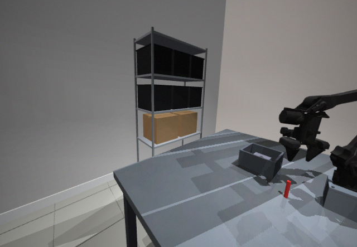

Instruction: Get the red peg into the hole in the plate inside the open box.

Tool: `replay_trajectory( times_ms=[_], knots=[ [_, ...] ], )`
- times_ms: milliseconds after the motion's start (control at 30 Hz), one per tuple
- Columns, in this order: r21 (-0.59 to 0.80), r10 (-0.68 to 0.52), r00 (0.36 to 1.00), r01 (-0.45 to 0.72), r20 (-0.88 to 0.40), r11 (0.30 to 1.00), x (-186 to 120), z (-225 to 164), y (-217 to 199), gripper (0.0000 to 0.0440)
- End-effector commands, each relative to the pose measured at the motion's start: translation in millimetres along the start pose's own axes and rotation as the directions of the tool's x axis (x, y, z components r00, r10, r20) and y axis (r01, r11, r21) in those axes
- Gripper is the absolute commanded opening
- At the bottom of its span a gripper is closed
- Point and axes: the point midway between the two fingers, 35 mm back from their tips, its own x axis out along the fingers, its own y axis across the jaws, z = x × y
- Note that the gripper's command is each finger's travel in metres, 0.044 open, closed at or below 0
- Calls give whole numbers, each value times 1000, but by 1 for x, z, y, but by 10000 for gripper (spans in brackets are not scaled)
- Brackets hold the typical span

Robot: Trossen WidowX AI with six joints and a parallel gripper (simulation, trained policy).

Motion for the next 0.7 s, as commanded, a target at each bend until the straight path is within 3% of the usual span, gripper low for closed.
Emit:
replay_trajectory(
  times_ms=[0, 300, 667],
  knots=[
    [47, -72, 997, 73, -24, 996, 10, 0, 2, 440],
    [103, -180, 981, 187, -70, 977, 35, -1, 9, 440],
    [130, -234, 968, 244, -89, 961, 64, 0, 22, 440]
  ],
)
